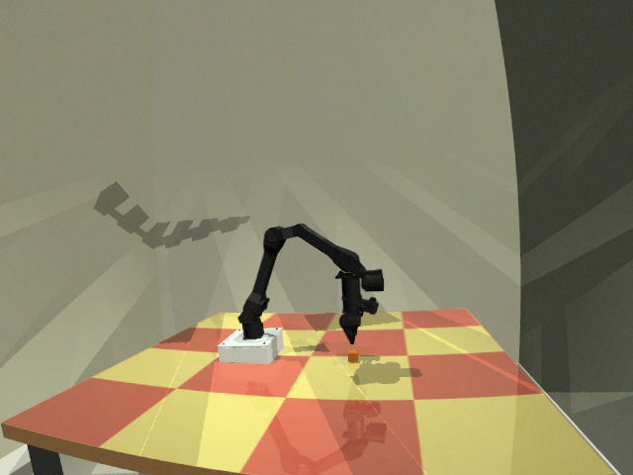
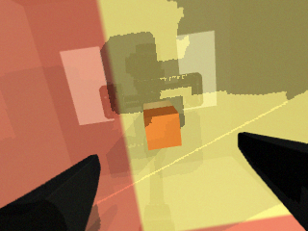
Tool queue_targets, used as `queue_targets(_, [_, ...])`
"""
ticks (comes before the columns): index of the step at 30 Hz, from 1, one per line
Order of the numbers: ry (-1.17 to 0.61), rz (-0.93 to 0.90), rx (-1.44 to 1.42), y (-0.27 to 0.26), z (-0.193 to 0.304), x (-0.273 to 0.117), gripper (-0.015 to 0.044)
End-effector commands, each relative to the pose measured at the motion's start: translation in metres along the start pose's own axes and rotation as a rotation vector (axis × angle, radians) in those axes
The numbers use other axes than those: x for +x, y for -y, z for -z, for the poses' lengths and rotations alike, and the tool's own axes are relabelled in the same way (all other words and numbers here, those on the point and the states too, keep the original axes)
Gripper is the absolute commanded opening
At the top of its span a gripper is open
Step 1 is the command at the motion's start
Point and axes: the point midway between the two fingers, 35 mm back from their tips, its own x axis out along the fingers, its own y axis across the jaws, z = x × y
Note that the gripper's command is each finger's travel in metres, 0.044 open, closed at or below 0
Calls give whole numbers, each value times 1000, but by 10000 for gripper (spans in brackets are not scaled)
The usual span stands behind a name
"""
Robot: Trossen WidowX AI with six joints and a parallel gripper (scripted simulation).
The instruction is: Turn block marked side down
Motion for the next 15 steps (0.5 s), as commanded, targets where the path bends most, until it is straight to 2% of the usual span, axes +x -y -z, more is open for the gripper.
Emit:
queue_targets(1, [-13, 4, -1, 0, 4, 10, 440])
queue_targets(15, [-13, 4, -1, 0, 4, 37, 440])
